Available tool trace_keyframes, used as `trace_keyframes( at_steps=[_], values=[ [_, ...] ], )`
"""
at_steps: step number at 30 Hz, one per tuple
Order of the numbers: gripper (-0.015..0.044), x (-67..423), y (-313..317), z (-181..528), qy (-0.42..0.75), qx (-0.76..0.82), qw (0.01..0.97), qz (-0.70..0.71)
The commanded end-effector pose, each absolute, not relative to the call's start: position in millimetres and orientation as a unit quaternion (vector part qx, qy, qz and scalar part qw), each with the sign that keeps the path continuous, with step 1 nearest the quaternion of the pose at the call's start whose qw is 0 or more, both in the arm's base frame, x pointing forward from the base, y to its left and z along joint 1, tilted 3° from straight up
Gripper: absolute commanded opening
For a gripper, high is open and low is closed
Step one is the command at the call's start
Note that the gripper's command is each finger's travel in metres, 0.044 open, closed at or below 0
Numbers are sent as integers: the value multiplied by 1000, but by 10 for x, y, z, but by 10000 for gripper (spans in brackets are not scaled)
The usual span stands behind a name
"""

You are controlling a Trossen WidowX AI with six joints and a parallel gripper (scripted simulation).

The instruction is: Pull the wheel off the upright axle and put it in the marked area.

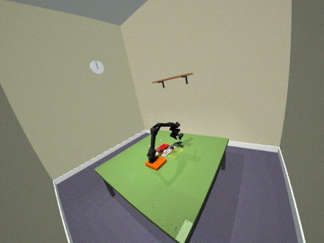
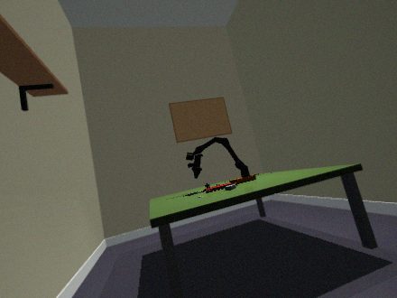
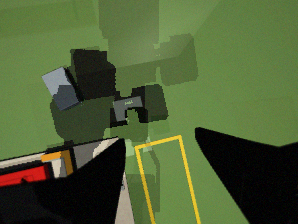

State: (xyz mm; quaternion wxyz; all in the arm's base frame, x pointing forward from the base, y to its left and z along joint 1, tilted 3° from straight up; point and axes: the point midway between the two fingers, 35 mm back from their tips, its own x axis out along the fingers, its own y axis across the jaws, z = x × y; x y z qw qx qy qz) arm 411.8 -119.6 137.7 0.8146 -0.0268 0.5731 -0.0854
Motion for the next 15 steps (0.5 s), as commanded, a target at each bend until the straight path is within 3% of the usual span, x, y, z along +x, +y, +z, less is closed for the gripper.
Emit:
trace_keyframes(
  at_steps=[1,7,15],
  values=[
    [300,3947,-845,1293,619,-16,783,-59],
    [300,3626,-409,1227,685,-11,728,-30],
    [300,3558,-387,1223,692,-11,721,-28]
  ],
)
